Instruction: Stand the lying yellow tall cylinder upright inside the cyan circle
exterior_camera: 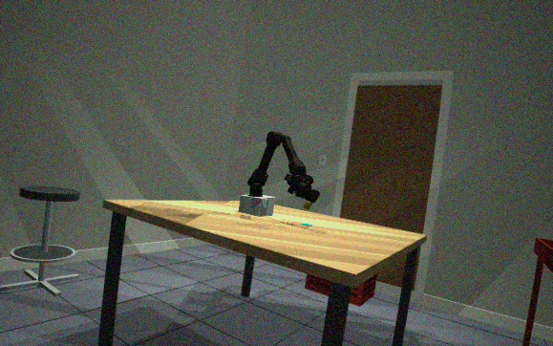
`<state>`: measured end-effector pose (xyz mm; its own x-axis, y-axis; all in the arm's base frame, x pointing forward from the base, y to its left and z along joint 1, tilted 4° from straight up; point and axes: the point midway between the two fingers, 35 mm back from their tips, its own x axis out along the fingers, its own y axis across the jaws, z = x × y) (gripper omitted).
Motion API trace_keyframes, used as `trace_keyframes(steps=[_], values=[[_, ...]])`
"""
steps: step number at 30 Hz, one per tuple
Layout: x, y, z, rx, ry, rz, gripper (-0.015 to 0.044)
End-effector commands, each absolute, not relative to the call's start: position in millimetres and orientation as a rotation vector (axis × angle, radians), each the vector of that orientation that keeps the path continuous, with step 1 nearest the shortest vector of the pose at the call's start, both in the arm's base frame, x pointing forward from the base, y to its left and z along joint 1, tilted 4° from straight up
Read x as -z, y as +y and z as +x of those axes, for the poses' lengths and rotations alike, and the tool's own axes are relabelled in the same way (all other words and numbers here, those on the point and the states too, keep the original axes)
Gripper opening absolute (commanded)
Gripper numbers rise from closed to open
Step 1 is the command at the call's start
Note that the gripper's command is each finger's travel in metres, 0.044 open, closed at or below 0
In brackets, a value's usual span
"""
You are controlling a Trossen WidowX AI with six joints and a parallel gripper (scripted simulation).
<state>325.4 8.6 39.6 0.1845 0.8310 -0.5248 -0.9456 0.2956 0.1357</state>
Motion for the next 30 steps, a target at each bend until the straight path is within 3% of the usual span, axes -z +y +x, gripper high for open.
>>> trace_keyframes(steps=[1,30], values=[[-39.9,8.1,324.4,-1.265,0.534,-0.227,0.0105],[-50.2,-2.3,325.5,-1.198,0.316,-0.152,0.0105]])
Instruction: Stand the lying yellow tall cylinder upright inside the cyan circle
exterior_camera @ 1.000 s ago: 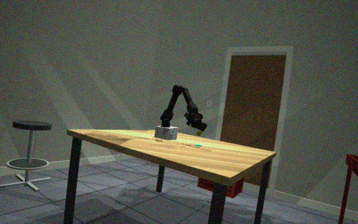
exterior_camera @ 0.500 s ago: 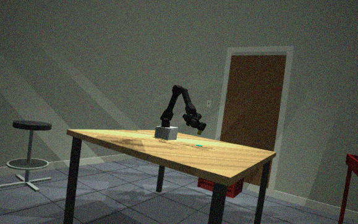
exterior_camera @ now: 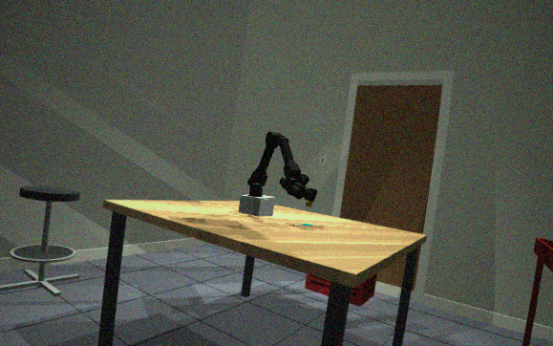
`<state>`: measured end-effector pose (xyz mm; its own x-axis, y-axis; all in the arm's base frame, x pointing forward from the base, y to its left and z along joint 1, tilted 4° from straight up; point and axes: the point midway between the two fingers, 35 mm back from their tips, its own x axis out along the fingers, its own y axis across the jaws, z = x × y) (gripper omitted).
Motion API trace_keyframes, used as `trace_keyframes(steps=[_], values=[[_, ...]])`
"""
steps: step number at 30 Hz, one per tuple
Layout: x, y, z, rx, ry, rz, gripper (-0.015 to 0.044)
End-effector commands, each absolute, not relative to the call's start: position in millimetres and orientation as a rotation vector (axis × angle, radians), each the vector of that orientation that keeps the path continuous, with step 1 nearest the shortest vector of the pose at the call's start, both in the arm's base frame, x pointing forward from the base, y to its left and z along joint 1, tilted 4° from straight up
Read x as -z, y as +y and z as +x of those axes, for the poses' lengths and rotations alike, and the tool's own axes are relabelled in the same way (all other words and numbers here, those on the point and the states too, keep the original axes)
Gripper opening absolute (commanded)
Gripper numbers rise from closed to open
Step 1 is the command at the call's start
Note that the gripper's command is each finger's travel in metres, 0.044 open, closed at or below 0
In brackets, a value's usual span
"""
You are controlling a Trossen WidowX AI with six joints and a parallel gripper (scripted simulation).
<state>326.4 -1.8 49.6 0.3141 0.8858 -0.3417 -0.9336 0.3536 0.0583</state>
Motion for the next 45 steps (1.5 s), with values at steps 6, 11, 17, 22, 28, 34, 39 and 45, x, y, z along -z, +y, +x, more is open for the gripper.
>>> trace_keyframes(steps=[6,11,17,22,28,34,39,45], values=[[-52.7,-5.0,325.6,-1.179,0.271,-0.139,0.0105],[-54.9,-7.5,325.7,-1.162,0.234,-0.128,0.0105],[-57.6,-10.7,325.8,-1.14,0.19,-0.117,0.0105],[-59.9,-13.6,325.9,-1.12,0.153,-0.107,0.0105],[-61.0,-15.1,325.9,-1.109,0.135,-0.103,0.0105],[-61.0,-15.1,325.9,-1.109,0.135,-0.103,0.0105],[-61.0,-15.1,325.9,-1.109,0.135,-0.103,0.0105],[-50.3,-16.1,326.6,-1.11,0.141,-0.099,0.0105]])
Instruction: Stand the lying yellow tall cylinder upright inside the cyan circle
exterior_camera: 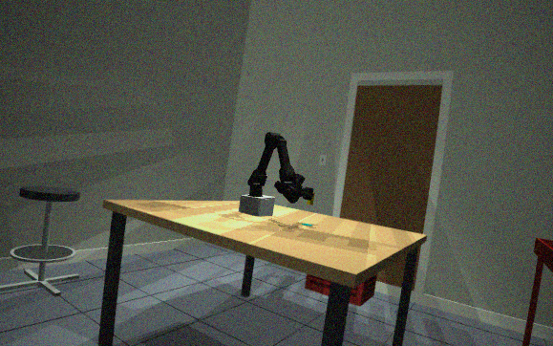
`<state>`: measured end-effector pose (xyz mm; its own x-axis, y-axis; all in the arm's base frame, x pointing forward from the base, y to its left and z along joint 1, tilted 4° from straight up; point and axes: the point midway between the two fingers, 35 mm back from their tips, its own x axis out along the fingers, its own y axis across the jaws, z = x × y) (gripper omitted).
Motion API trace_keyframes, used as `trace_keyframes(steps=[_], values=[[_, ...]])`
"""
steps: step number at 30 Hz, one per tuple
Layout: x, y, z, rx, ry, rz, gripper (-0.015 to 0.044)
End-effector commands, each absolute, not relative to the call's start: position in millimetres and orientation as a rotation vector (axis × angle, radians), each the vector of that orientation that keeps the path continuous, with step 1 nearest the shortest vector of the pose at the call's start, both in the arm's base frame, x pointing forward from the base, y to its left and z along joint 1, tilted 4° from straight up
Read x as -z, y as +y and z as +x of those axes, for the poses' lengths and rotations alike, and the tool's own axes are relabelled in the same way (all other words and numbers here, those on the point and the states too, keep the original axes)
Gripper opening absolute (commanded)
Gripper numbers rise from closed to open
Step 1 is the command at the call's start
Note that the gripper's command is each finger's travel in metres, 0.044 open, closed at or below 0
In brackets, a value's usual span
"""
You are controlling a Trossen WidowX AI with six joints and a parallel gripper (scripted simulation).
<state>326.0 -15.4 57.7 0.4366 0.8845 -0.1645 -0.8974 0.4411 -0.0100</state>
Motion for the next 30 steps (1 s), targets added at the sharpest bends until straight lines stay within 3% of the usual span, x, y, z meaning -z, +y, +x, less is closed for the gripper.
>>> trace_keyframes(steps=[1,30], values=[[-46.1,-16.6,326.8,-1.111,0.143,-0.099,0.0105],[42.2,-21.8,325.8,-1.128,0.163,-0.139,0.0105]])
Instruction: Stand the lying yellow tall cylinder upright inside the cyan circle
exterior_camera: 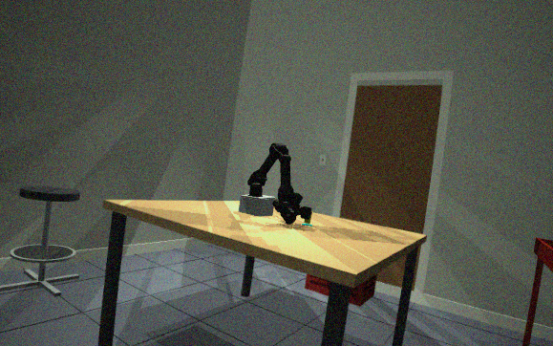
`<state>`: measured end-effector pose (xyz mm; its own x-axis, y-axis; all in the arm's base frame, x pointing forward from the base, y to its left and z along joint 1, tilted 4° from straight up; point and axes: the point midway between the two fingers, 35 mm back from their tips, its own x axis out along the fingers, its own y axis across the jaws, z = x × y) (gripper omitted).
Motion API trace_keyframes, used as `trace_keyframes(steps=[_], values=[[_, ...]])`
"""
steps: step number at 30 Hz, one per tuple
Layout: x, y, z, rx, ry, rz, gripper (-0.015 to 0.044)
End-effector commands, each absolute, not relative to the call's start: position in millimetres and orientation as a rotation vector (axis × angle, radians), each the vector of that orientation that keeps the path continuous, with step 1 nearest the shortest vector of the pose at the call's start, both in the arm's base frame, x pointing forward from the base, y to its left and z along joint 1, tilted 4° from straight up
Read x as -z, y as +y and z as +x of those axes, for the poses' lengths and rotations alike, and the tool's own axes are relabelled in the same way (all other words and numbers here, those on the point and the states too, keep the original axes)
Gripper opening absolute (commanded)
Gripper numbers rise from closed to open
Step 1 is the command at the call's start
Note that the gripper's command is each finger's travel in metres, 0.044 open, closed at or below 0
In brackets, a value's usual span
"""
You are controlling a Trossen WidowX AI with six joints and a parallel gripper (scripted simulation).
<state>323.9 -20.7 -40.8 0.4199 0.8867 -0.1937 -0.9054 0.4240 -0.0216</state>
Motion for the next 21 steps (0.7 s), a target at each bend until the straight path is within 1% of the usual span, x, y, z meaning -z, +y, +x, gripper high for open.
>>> trace_keyframes(steps=[1,6,17,21], values=[[42.2,-21.8,325.8,-1.128,0.163,-0.139,0.0105],[42.2,-21.8,325.8,-1.128,0.163,-0.139,0.0105],[42.2,-21.8,325.8,-1.128,0.163,-0.139,0.0394],[42.2,-21.8,325.8,-1.128,0.163,-0.139,0.04]])
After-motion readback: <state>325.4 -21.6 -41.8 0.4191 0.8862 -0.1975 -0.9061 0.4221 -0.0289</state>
